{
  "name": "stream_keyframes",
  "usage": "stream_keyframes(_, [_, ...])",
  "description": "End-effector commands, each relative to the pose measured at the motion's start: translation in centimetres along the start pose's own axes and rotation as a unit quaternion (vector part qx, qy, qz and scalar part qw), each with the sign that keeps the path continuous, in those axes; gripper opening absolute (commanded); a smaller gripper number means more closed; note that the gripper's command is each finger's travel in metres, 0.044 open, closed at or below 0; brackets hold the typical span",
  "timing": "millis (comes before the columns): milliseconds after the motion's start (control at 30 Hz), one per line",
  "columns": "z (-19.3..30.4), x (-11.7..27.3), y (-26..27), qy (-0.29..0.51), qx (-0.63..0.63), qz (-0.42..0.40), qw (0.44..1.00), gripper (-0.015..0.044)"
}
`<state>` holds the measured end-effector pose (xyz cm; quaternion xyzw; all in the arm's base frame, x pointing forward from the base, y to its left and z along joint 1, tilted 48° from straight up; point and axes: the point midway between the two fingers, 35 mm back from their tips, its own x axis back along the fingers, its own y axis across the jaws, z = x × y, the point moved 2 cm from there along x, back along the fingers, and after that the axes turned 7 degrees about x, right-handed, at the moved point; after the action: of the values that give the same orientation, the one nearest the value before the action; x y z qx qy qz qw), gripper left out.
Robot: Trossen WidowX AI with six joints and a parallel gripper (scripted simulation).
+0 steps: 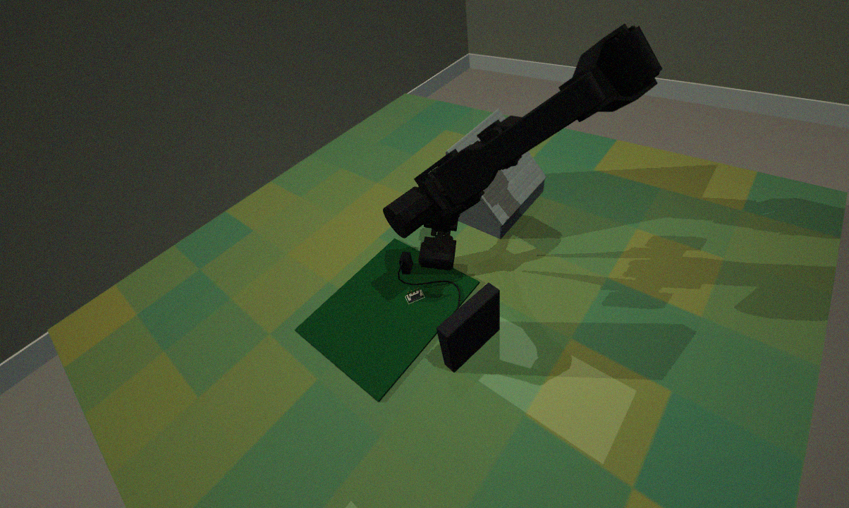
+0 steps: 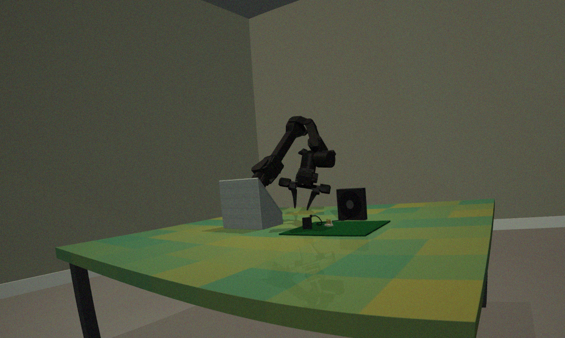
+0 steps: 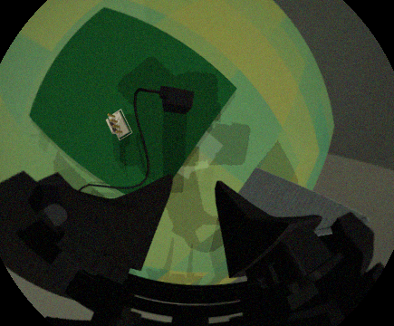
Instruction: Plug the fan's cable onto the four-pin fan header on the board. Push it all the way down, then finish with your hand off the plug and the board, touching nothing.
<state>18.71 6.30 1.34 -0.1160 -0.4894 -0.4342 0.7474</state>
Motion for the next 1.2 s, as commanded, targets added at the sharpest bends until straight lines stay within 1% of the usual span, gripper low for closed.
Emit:
stream_keyframes(0, [-0.3, 0.4, 0.2, 0.025, 0.009, -0.036, 0.999, 0.0205])
stream_keyframes(233, [-1.2, 1.6, 0.7, 0.055, 0.030, -0.119, 0.991, 0.0205])
stream_keyframes(267, [-0.9, 1.3, 0.5, 0.044, 0.025, -0.093, 0.994, 0.0205])
stream_keyframes(300, [-0.9, 1.3, 0.5, 0.044, 0.025, -0.093, 0.994, 0.0205])
stream_keyframes(400, [-0.9, 1.3, 0.5, 0.044, 0.025, -0.093, 0.994, 0.0284])
stream_keyframes(467, [-1.3, 1.5, 0.6, 0.043, 0.051, -0.097, 0.993, 0.0336])
stream_keyframes(600, [-3.1, 2.9, 0.3, 0.027, 0.191, -0.105, 0.975, 0.0440])
stream_keyframes(633, [-3.6, 3.3, 0.2, 0.023, 0.228, -0.107, 0.968, 0.0440])
stream_keyframes(733, [-5.1, 4.4, -0.2, 0.010, 0.334, -0.113, 0.936, 0.0440])
stream_keyframes(833, [-6.5, 5.5, -0.8, -0.003, 0.437, -0.118, 0.892, 0.0440])
stream_keyframes(933, [-7.8, 6.6, -1.6, -0.018, 0.535, -0.123, 0.836, 0.0440])
stream_keyframes(1100, [-9.9, 8.3, -3.2, -0.044, 0.677, -0.131, 0.723, 0.0440])
stream_keyframes(1167, [-10.2, 8.5, -3.4, -0.048, 0.695, -0.132, 0.705, 0.0440])
